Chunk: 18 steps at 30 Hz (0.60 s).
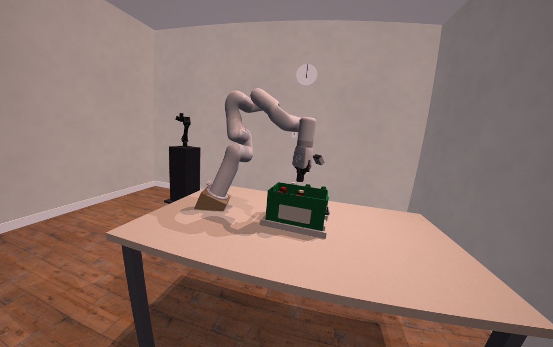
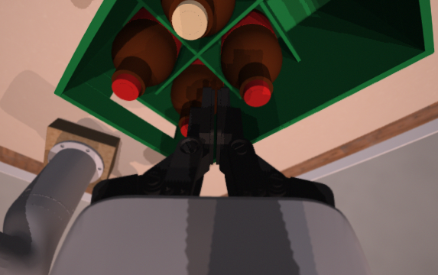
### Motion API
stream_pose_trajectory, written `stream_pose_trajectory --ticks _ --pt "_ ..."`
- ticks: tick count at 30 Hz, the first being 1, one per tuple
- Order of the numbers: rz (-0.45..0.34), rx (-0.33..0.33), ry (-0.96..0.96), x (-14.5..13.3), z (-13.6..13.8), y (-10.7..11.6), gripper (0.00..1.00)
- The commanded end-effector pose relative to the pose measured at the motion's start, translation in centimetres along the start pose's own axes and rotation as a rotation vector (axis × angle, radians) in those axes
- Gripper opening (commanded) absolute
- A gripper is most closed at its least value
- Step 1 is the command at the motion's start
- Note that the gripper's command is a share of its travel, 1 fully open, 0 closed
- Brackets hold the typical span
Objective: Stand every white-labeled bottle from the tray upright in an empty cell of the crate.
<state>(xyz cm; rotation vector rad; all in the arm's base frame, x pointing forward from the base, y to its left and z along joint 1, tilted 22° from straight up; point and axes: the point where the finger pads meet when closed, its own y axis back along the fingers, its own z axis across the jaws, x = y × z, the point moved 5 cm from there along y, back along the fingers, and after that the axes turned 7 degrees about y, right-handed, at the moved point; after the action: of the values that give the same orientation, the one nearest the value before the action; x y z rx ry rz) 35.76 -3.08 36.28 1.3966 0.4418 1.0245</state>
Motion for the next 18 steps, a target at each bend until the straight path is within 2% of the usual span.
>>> stream_pose_trajectory --ticks 1,2,3,11,13,14,18 --pt "-0.021 -0.002 0.014 4.1 -4.0 -0.2 0.00" --pt "-0.021 -0.002 0.014 4.1 -4.0 -0.2 0.00" --pt "-0.022 -0.004 0.020 6.5 -6.9 -0.3 0.00" --pt "0.009 -0.025 0.044 10.9 -15.9 0.3 0.00" --pt "0.010 -0.026 0.045 11.4 -16.7 0.4 0.00" --pt "0.010 -0.026 0.045 11.4 -16.7 0.4 0.65" --pt "0.010 -0.026 0.045 11.4 -16.7 0.4 0.65"
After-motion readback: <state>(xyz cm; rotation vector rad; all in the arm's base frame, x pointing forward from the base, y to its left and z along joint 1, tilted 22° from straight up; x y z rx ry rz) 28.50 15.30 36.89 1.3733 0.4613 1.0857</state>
